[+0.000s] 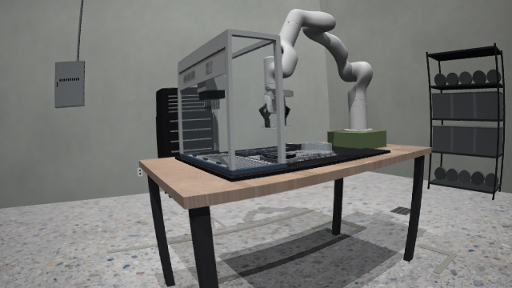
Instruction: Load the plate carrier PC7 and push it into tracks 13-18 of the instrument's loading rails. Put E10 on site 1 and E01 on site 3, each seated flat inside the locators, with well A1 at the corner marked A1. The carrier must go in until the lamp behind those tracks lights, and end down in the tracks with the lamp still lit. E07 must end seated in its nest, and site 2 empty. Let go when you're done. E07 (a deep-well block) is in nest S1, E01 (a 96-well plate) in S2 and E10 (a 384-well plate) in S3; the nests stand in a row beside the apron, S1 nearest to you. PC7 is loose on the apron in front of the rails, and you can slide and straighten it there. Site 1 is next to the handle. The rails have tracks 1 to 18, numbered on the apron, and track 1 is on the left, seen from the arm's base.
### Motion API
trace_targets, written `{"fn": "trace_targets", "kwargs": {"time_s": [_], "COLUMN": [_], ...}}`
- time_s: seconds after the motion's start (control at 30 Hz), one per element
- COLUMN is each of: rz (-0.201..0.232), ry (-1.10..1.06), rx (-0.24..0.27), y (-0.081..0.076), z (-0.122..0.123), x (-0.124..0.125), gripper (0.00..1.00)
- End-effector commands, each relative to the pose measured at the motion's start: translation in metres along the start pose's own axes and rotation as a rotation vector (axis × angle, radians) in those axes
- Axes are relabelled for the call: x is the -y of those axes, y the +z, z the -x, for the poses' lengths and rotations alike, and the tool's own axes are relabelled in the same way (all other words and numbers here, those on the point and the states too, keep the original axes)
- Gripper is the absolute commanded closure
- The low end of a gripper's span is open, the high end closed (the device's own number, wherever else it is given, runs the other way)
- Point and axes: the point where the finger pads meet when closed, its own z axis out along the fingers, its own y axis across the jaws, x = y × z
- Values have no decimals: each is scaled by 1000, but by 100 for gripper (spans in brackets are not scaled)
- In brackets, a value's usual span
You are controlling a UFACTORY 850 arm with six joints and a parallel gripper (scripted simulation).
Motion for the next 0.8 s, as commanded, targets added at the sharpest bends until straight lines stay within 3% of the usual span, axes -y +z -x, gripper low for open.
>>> {"fn": "trace_targets", "kwargs": {"time_s": [0.0,0.77], "rz": [1,2], "ry": [0,0], "rx": [-1,-1], "y": [-1,0], "z": [12,105], "x": [-6,-45], "gripper": [100,100]}}
